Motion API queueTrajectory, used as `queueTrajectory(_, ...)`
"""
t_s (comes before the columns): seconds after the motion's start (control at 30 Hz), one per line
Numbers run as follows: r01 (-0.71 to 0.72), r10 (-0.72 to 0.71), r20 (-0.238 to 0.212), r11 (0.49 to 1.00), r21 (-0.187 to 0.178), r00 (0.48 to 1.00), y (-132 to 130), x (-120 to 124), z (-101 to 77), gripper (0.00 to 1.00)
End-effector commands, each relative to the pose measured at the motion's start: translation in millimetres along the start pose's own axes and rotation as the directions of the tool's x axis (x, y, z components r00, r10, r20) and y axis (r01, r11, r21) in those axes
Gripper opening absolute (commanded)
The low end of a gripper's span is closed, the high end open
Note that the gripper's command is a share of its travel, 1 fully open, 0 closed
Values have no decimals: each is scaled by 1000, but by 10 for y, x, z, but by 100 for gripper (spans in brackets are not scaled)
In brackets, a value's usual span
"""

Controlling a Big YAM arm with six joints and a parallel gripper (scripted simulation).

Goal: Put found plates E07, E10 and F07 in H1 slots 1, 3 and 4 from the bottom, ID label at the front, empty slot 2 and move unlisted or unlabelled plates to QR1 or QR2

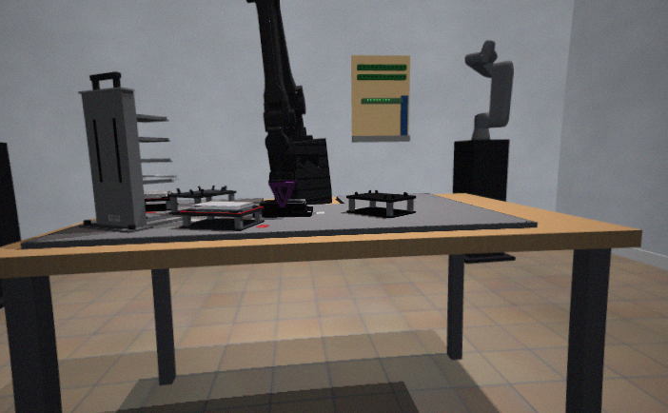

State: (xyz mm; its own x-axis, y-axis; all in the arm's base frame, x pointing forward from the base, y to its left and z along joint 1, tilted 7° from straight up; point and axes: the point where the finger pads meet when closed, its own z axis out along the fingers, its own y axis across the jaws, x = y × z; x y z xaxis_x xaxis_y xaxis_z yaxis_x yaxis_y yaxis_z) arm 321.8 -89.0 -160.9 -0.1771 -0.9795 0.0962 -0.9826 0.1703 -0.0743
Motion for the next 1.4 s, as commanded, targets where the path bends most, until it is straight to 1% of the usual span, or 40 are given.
queueTrajectory(0.0,0,0,3,1000,27,1000,-128,33,23,86)
queueTrajectory(0.1,1,-1,3,1000,26,1000,-127,29,31,86)
queueTrajectory(0.13,-1,1,2,999,45,1000,-187,35,-19,86)
queueTrajectory(0.2,0,0,3,1000,26,1000,-127,33,53,86)
queueTrajectory(0.3,0,-1,3,1000,26,1000,-125,32,73,86)
queueTrajectory(0.37,2,-2,3,1000,19,1000,-79,25,91,86)
queueTrajectory(0.53,0,0,3,1000,23,1000,-109,34,121,86)
queueTrajectory(0.57,-3,3,2,1000,30,1000,-129,35,106,86)
queueTrajectory(0.6,0,0,2,1000,22,1000,-88,5,75,86)
queueTrajectory(0.7,0,0,2,1000,22,1000,-88,5,75,86)
queueTrajectory(0.73,0,0,2,1000,22,1000,-88,5,75,100)
queueTrajectory(1.13,0,0,2,1000,22,1000,-88,5,75,100)
queueTrajectory(1.17,-2,2,3,1000,27,1000,-111,28,-8,100)
queueTrajectory(1.23,-2,2,3,1000,27,1000,-111,28,-8,100)
queueTrajectory(1.27,-1,1,4,1000,19,1000,-64,12,-38,100)
queueTrajectory(1.37,0,0,4,1000,19,1000,-56,-26,-139,100)
